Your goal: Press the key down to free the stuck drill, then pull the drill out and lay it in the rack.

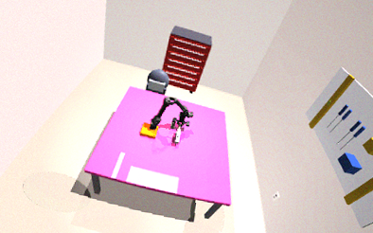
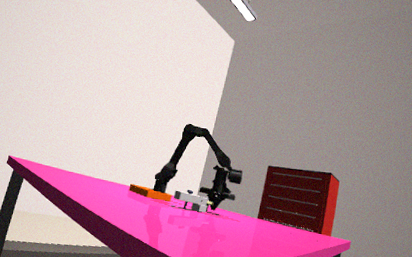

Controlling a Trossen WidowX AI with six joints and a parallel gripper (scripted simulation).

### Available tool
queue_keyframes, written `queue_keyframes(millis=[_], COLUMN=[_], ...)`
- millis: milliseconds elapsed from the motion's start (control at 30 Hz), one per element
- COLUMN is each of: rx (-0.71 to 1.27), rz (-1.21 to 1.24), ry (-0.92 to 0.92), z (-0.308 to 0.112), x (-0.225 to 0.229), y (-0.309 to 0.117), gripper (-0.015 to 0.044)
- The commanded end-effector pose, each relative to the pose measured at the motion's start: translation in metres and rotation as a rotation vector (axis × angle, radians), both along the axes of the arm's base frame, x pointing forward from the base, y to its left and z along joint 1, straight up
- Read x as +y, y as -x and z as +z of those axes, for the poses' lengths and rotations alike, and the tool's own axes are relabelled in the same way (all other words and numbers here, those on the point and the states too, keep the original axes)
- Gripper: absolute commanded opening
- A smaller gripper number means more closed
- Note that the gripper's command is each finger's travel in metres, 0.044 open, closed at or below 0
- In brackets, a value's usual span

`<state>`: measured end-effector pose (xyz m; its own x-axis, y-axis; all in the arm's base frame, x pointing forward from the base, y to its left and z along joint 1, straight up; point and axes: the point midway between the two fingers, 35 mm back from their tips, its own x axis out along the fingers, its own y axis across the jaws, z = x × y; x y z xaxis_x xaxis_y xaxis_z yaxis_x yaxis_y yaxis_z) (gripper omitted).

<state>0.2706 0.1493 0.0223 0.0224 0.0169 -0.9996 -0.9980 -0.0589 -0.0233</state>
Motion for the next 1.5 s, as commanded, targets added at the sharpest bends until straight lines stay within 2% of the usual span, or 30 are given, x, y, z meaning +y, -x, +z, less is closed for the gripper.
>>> queue_keyframes(millis=[0, 733, 1467], rx=[-0.002, -0.001, -0.001], rz=[-0.003, -0.003, -0.003], ry=[-0.002, -0.005, -0.004], z=[0.001, 0.002, 0.015], x=[0.007, 0.041, 0.036], y=[0.000, 0.002, 0.003], gripper=[0.0000, 0.0000, 0.0000])
